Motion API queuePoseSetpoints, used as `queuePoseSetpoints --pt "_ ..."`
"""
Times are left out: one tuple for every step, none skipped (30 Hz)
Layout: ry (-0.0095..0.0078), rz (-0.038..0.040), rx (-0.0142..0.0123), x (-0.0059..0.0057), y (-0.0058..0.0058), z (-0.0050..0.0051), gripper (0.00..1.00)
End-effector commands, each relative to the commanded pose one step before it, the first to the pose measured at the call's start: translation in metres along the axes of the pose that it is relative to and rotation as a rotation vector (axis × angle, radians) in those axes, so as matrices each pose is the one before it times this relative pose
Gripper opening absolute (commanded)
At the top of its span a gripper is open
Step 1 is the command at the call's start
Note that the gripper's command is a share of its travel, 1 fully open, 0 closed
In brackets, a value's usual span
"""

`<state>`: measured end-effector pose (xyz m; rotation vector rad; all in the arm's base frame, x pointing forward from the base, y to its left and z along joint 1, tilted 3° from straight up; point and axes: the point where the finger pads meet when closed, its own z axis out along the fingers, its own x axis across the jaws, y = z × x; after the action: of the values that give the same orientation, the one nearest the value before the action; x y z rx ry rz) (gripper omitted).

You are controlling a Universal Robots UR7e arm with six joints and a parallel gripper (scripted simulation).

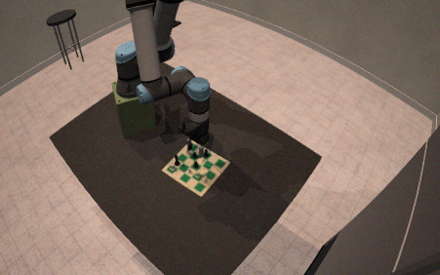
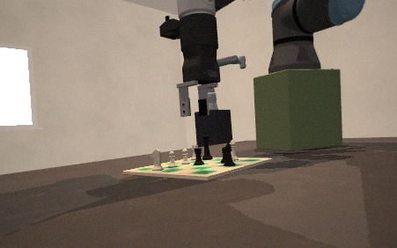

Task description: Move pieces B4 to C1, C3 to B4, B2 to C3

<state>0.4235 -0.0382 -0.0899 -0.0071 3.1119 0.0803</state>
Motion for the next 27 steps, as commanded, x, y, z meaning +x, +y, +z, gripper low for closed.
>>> queuePoseSetpoints --pt "-0.00094 -0.00002 0.00029 -0.00033 -0.00011 -0.00041 1.00" --pt "0.00000 0.00000 0.00000 0.00000 0.00000 0.00000 1.00" --pt "0.00000 0.00000 0.00000 0.00000 0.00000 0.00000 1.00" --pt "0.00000 0.00000 0.00000 0.00000 0.00000 0.00000 1.00" --pt "0.00000 0.00000 0.00000 0.00000 0.00000 0.00000 1.00" --pt "0.00000 0.00000 0.00000 0.00000 0.00000 0.00000 1.00" --pt "0.00000 0.00000 0.00000 0.00000 0.00000 0.00000 1.00" --pt "0.00000 0.00000 0.00000 0.00000 0.00000 0.00000 1.00" --pt "0.00000 0.00000 0.00000 0.00000 0.00000 0.00000 1.00" --pt "0.00000 0.00000 0.00000 0.00000 0.00000 0.00000 1.00" --pt "0.00000 0.00000 0.00000 0.00000 0.00000 0.00000 1.00" --pt "0.00000 0.00000 0.00000 0.00000 0.00000 0.00000 1.00" --pt "0.00000 0.00000 0.00000 0.00000 0.00000 0.00000 1.00" --pt "0.00000 0.00000 0.00000 0.00000 0.00000 -0.00003 1.00" --pt "0.00000 0.00000 0.00000 0.00000 0.00000 -0.00017 1.00" --pt "0.00000 0.00000 0.00000 0.00000 0.00000 -0.00042 1.00" --pt "0.00000 0.00000 0.00000 0.00000 0.00000 -0.00076 1.00" --pt "0.00000 0.00000 0.00000 0.00000 0.00000 -0.00116 1.00" --pt "0.00000 0.00000 0.00000 0.00000 0.00000 -0.00160 1.00" --pt "0.00000 0.00000 0.00000 0.00000 0.00000 -0.00207 1.00" --pt "0.00000 0.00000 0.00000 0.00000 0.00000 0.00000 1.00" --pt "0.00000 0.00000 0.00000 0.00000 0.00000 0.00000 1.00" --pt "0.00000 0.00000 0.00000 0.00000 0.00000 -0.00253 1.00" --pt "0.00000 0.00000 0.00000 0.00000 0.00000 -0.00298 1.00" --pt "0.00000 0.00000 0.00000 0.00000 0.00000 -0.00340 1.00" --pt "0.00000 0.00000 0.00000 0.00000 0.00000 -0.00378 1.00" --pt "0.00000 0.00000 0.00000 0.00000 0.00000 -0.00411 1.00"
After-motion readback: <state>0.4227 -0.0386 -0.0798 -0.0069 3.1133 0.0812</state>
